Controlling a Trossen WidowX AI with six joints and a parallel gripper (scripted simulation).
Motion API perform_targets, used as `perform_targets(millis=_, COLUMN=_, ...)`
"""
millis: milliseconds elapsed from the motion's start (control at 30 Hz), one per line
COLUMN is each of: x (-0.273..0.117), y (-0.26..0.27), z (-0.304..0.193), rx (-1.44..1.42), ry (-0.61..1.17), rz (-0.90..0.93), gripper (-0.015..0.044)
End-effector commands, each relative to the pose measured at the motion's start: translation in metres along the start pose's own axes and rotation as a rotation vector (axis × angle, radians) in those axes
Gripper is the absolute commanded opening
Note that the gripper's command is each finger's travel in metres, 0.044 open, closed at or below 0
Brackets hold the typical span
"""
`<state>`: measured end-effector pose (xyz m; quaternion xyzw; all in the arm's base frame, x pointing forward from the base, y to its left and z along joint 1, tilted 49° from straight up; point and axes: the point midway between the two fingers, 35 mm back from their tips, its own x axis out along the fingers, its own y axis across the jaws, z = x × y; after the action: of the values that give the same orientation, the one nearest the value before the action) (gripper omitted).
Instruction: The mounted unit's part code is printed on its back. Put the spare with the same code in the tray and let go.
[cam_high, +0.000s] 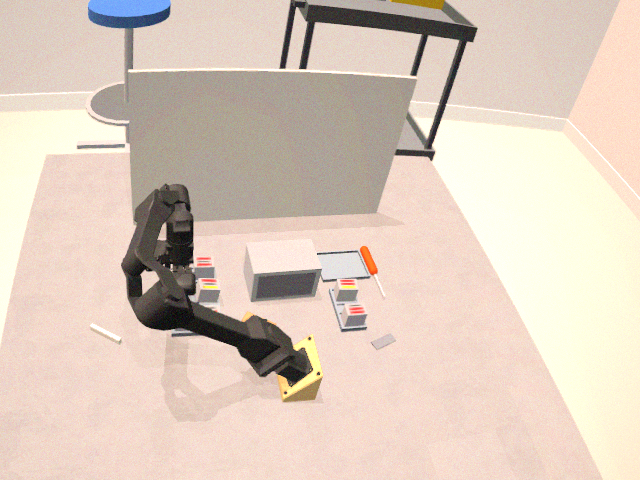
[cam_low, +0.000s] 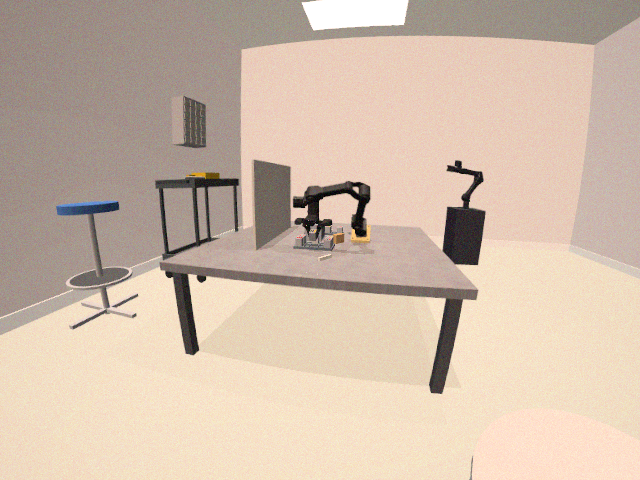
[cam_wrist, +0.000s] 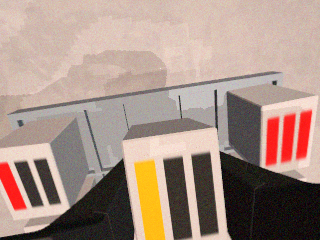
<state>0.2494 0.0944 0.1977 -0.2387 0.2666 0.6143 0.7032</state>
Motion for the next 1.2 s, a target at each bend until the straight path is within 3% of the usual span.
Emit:
perform_targets(millis=0, x=-0.021, y=-0.001, z=0.001, rx=-0.001, ry=-0.004, rz=-0.002, gripper=0.0)
perform_targets(millis=167, x=-0.042, y=0.001, z=0.001, rx=0.001, ry=-0.009, rz=-0.001, gripper=0.0)
perform_targets(millis=567, x=-0.046, y=-0.002, z=-0.002, rx=0.007, ry=-0.008, rz=-0.004, gripper=0.0)
perform_targets(millis=1167, x=-0.061, y=-0.069, z=-0.073, rx=0.056, ry=0.022, rz=-0.038, gripper=0.0)
